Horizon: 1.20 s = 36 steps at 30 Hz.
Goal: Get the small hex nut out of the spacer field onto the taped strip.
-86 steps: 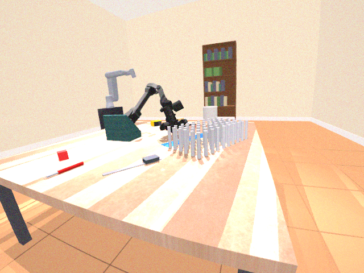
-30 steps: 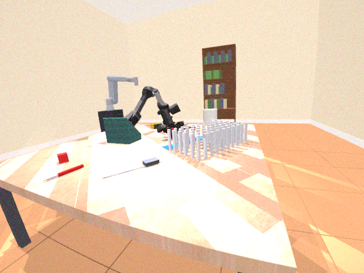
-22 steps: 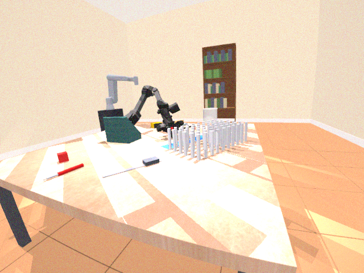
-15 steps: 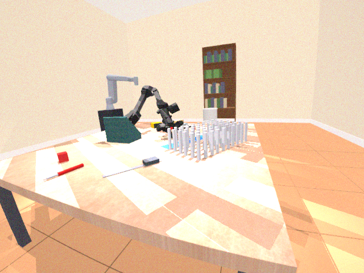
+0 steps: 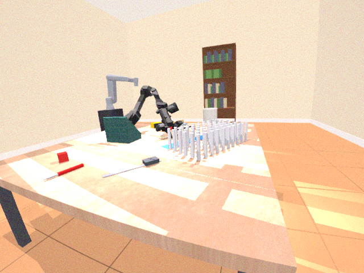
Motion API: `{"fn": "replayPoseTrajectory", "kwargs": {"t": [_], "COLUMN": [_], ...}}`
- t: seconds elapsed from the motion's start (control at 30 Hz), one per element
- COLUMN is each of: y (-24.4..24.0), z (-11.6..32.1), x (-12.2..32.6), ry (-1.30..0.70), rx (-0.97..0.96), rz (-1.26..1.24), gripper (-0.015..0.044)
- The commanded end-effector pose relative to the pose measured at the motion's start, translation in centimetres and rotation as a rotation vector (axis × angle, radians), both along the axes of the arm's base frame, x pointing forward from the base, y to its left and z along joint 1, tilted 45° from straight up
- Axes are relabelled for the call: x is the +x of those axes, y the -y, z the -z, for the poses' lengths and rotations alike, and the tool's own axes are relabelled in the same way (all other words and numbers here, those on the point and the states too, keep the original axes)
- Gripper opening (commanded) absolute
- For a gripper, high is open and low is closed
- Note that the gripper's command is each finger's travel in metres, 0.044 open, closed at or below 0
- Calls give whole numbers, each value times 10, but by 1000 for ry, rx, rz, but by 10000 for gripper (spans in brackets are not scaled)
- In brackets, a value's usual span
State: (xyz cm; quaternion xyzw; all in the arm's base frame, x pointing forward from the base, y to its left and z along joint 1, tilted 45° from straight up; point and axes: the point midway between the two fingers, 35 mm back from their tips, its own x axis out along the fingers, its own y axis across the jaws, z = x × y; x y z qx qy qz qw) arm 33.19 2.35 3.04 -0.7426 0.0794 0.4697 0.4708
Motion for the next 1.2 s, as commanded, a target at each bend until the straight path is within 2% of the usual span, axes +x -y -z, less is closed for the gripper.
{"fn": "replayPoseTrajectory", "kwargs": {"t": [0.0,1.17], "y": [-1,-10], "z": [-2,-8], "x": [-3,-19], "ry": [-2,-3], "rx": [1,1], "rz": [4,4], "gripper": [0,0]}}
